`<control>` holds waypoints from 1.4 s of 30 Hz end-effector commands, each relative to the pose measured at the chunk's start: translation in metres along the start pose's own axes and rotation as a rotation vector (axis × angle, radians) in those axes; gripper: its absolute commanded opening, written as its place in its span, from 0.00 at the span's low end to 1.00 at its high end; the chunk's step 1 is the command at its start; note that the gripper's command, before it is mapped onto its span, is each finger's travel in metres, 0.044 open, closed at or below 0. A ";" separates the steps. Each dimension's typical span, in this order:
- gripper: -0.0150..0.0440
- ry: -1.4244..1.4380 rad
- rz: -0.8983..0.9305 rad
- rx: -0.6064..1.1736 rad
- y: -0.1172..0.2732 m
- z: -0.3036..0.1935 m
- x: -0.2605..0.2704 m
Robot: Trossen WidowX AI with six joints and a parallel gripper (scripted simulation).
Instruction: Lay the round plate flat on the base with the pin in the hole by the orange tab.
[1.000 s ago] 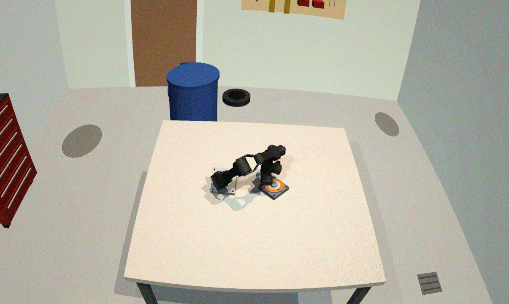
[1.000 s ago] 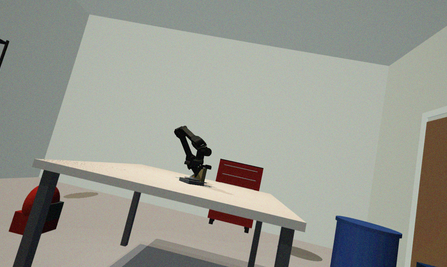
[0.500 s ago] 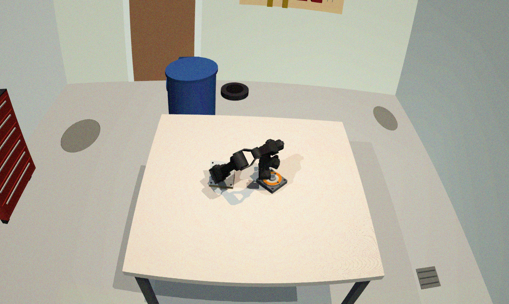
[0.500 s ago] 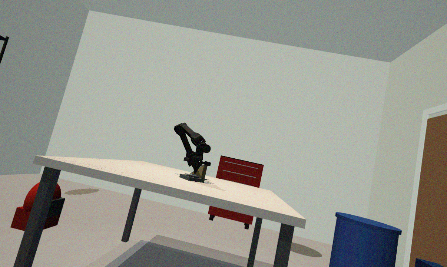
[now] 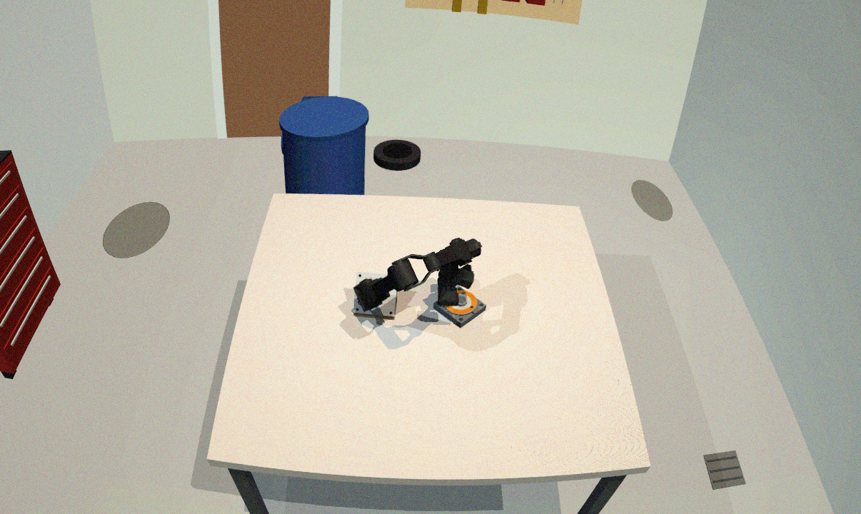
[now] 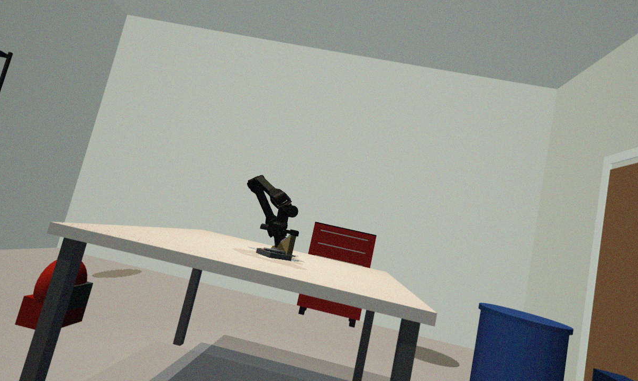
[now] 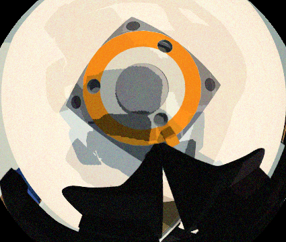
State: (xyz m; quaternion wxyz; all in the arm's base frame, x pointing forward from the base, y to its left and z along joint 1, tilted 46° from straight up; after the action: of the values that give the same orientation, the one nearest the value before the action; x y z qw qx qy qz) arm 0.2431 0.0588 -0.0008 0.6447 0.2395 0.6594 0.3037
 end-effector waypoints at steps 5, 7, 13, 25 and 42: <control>0.25 -0.004 -0.014 0.007 -0.003 0.003 -0.012; 0.25 -0.004 -0.014 0.007 -0.003 0.003 -0.013; 0.25 -0.005 -0.015 0.007 -0.003 0.007 -0.018; 0.25 -0.005 -0.015 0.007 -0.003 0.013 -0.027; 0.25 -0.005 -0.016 0.006 -0.001 0.029 -0.037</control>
State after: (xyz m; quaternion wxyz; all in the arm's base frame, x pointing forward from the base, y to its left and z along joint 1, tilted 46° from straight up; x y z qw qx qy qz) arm 0.2689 0.0367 0.0227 0.6463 0.2383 0.6611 0.2975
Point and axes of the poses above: the point midway between the two fingers, 35 mm back from their tips, its own y axis back along the fingers, its own x axis across the jaws, z = x × y, the point moved 1 cm from there along y, back along the fingers, and after that the axes turned 4 degrees about -y, right-handed, at the moved point
